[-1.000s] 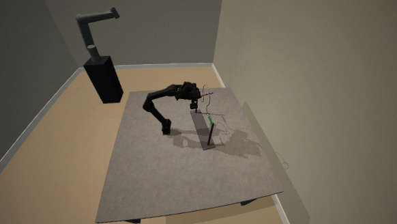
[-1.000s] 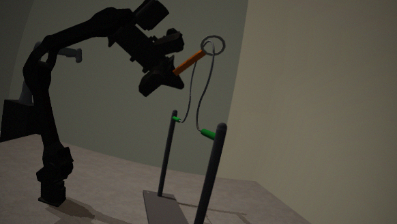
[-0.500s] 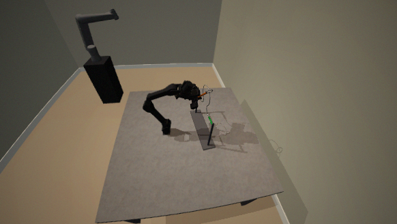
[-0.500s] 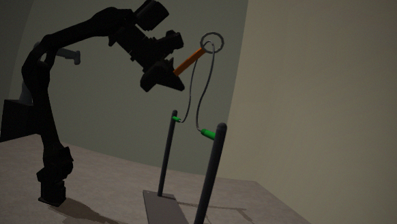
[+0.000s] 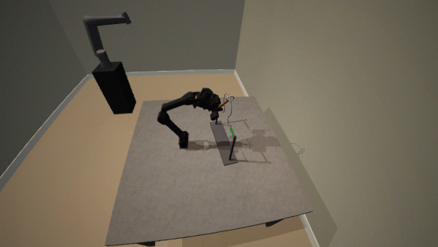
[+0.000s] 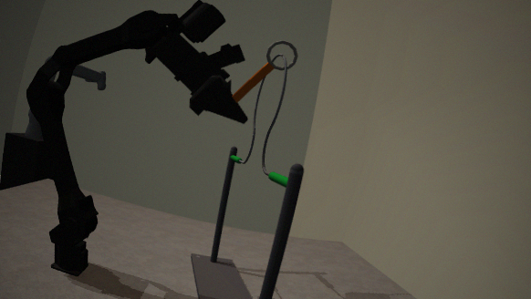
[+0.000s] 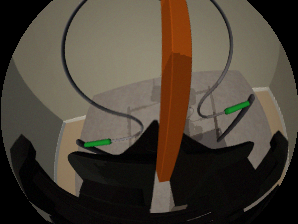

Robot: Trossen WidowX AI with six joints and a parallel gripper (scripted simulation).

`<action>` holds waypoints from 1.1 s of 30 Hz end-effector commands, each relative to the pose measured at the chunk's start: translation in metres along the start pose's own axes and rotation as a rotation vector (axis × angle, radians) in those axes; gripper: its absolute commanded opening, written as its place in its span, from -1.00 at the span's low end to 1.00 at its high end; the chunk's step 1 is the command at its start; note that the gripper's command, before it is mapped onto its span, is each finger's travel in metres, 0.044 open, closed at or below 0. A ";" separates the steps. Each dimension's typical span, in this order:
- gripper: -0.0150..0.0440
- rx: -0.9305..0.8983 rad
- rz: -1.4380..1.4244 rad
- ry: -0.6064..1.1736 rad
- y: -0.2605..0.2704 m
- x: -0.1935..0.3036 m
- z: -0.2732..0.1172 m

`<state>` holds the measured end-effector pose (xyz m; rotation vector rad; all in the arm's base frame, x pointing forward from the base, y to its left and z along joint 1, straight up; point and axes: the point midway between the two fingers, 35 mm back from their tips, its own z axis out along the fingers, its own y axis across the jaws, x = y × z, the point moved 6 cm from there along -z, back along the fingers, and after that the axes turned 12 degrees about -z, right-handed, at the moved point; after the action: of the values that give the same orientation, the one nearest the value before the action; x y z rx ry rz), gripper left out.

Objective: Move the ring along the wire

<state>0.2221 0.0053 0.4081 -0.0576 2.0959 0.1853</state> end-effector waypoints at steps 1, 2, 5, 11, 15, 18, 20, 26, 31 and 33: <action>-1.00 0.034 -0.058 -0.001 0.000 0.001 0.000; -1.00 0.040 -0.069 -0.001 0.000 0.001 0.000; -1.00 0.060 -0.102 -0.002 0.000 0.001 0.000; -1.00 0.100 -0.169 -0.003 -0.001 0.001 0.000; -1.00 0.126 -0.213 -0.003 -0.001 0.002 0.001; -1.00 0.146 -0.246 -0.004 -0.001 0.002 0.001; -1.00 0.159 -0.268 -0.004 -0.001 0.002 0.001; -1.00 0.199 -0.334 -0.005 -0.002 0.003 0.001; -1.00 0.232 -0.389 -0.005 -0.002 0.003 0.001; -1.00 0.245 -0.411 -0.006 -0.002 0.003 0.001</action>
<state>0.2225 0.0035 0.4041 -0.3048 2.0531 -0.2619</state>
